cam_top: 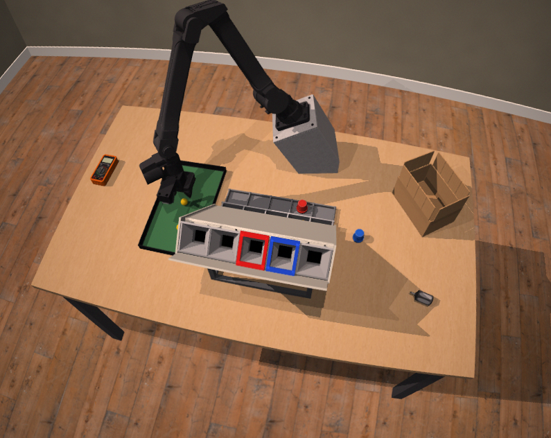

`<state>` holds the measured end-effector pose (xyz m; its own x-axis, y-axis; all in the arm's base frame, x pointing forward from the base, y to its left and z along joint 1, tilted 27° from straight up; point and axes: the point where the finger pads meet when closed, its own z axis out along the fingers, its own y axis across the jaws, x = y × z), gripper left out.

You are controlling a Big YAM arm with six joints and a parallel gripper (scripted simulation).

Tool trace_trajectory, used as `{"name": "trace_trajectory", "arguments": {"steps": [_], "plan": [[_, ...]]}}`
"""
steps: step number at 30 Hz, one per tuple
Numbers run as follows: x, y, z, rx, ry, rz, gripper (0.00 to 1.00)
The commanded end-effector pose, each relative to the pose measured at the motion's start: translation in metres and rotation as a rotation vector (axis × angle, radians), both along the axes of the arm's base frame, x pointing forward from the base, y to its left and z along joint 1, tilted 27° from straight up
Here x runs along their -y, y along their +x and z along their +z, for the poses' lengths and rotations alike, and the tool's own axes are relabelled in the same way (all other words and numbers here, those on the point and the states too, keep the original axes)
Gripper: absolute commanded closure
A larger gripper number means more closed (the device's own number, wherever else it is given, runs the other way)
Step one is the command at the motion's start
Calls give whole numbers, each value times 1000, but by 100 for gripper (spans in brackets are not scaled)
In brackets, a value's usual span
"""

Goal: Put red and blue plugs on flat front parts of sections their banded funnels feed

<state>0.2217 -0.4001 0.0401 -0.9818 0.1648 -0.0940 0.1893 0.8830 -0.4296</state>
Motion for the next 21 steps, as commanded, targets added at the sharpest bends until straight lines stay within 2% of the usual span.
{"name": "trace_trajectory", "arguments": {"steps": [1, 3, 4, 5, 21], "plan": [[18, 15, 2, 16, -33, 28, 44], [18, 16, -2, 16, -33, 32, 44], [20, 15, 2, 20, -41, 28, 44], [23, 16, 14, 36, -65, 26, 44], [20, 13, 8, 26, -51, 26, 44]]}}
